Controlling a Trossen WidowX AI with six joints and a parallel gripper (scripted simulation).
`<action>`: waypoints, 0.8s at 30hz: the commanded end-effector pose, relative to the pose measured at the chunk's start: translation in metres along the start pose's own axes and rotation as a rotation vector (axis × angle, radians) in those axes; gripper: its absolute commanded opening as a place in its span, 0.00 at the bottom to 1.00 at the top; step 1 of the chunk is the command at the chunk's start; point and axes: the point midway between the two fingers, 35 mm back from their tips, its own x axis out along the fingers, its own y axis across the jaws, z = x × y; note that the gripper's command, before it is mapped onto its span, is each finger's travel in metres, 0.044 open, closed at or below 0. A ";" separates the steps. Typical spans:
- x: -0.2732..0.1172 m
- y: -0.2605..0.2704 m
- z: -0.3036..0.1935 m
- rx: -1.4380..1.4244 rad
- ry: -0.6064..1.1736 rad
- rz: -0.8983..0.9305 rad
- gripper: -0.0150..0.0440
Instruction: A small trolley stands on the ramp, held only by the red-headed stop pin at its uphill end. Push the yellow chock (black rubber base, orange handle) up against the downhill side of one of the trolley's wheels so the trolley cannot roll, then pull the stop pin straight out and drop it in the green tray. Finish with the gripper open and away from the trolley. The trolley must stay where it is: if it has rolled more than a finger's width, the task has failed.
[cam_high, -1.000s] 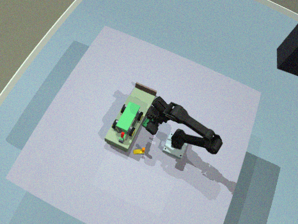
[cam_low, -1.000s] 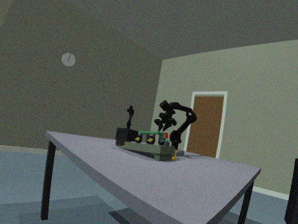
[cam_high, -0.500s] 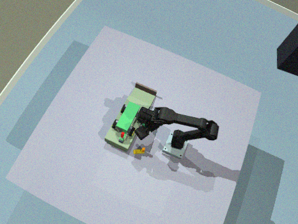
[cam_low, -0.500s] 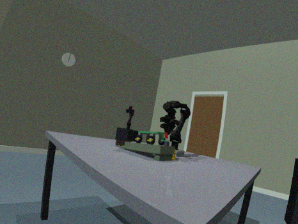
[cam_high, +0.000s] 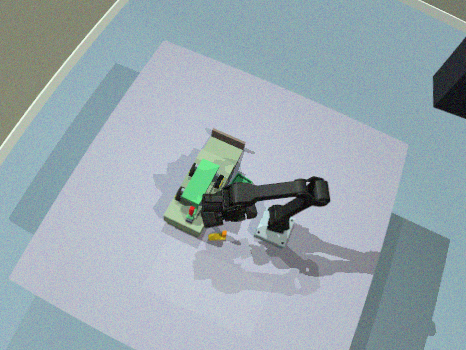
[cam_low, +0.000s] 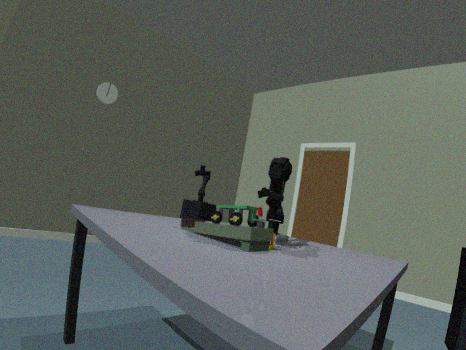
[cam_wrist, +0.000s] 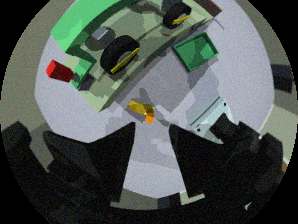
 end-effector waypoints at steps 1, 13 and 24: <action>0.005 0.005 -0.015 0.116 -0.011 -0.058 0.58; 0.016 0.006 -0.024 0.183 -0.023 -0.090 0.58; 0.050 0.003 -0.023 0.183 -0.023 -0.090 0.58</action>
